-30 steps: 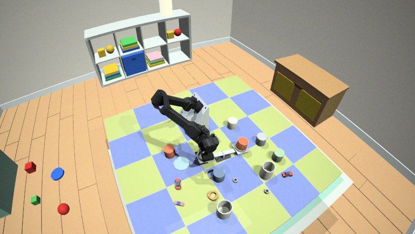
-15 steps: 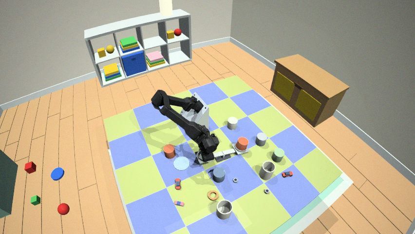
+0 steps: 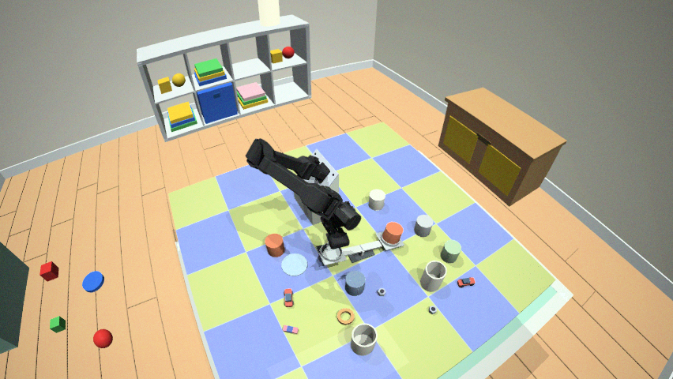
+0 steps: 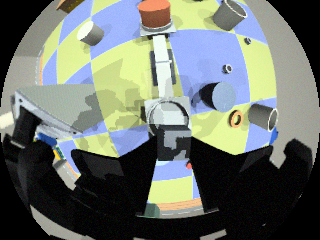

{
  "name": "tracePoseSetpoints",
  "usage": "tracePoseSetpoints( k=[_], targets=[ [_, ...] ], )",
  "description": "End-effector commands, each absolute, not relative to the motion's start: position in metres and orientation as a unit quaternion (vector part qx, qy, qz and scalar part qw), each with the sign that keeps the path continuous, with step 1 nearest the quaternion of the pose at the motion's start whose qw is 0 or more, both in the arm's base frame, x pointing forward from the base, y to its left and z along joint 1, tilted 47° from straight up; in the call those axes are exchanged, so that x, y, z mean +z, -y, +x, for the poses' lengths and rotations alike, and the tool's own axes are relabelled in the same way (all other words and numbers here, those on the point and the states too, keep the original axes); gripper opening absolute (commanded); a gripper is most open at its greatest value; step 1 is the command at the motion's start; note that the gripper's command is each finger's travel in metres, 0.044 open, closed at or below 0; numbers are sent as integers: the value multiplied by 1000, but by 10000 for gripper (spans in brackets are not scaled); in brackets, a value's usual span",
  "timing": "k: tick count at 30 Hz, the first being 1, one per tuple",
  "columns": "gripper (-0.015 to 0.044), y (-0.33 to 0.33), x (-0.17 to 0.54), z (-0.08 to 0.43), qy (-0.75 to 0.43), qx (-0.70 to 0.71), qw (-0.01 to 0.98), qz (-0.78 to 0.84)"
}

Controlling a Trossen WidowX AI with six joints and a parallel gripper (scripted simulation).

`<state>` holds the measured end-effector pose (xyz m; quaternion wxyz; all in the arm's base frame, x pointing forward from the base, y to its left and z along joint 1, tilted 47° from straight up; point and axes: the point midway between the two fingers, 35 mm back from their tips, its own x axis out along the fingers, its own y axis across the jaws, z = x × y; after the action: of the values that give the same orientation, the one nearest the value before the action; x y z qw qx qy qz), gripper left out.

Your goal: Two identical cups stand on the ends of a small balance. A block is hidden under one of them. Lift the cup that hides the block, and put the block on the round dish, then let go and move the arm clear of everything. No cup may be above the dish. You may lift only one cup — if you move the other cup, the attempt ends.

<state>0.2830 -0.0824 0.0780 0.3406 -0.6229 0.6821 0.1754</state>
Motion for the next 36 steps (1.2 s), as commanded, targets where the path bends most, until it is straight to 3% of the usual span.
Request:
tracePoseSetpoints(
  k=[1,22,36],
  targets=[
    [0,71,92,281,-681,172,344,-622],
    [0,156,101,261,-680,177,378,-603],
    [0,222,116,227,-681,170,351,-620]
  ],
)
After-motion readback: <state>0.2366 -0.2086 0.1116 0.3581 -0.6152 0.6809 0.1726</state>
